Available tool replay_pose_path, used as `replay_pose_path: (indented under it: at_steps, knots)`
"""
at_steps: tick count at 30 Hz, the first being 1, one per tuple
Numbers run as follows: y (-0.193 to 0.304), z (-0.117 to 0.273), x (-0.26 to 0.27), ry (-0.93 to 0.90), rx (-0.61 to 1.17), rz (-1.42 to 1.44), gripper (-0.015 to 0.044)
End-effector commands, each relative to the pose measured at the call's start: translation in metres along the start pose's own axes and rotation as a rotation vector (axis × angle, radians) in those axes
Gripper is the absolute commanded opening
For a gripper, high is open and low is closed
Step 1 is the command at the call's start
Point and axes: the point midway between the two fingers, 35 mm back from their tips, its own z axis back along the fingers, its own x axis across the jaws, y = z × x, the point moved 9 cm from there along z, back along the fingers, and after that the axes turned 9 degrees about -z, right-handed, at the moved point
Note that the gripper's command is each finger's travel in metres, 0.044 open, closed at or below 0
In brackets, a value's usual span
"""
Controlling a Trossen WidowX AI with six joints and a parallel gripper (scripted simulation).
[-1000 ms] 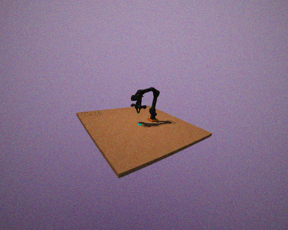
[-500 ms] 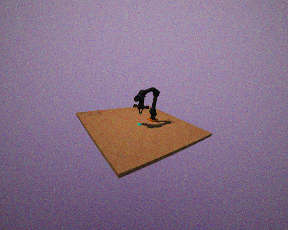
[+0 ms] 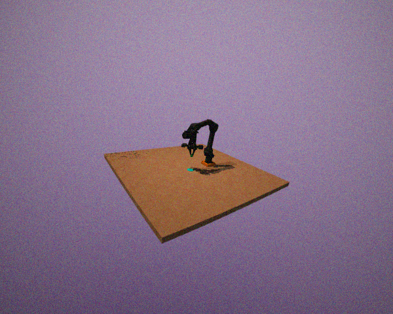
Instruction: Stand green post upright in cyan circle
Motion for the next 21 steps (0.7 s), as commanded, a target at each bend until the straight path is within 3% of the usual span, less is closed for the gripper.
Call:
replay_pose_path:
  at_steps: [1,21]
  knots:
    - [0.002,-0.002,-0.001,-0.018,-0.030,-0.015,0.0023]
    - [0.009,-0.013,-0.010,-0.087,-0.162,-0.068,0.0023]
